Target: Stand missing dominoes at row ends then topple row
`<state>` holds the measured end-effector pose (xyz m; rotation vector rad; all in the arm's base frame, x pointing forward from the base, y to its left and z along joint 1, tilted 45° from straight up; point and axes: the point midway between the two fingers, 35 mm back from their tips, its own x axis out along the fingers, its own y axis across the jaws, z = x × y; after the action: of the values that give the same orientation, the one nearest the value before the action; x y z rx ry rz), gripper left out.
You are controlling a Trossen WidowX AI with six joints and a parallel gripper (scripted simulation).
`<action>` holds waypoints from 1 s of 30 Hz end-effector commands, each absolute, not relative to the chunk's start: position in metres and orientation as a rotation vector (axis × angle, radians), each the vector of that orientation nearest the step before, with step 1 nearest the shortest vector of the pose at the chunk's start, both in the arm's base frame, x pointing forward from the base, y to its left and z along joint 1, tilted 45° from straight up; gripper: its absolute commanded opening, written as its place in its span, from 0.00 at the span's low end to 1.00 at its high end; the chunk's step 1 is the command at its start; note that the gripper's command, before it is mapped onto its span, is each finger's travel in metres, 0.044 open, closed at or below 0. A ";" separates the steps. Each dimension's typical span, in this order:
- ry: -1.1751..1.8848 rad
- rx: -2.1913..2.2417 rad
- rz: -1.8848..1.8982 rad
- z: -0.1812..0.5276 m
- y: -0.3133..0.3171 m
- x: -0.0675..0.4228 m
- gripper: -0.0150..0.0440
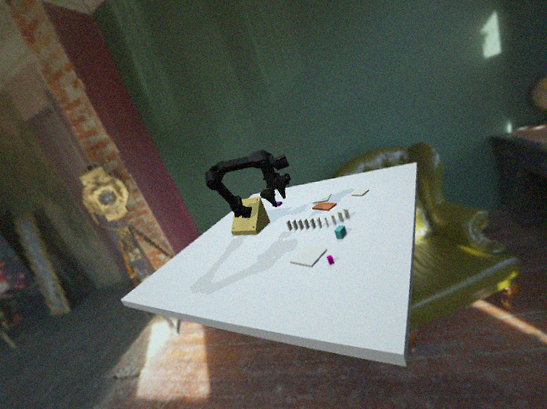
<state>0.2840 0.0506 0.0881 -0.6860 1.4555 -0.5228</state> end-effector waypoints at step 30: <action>1.693 -1.849 0.788 0.050 0.006 0.250 0.25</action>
<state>0.2566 0.0123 0.0530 -1.7443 1.7031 0.6542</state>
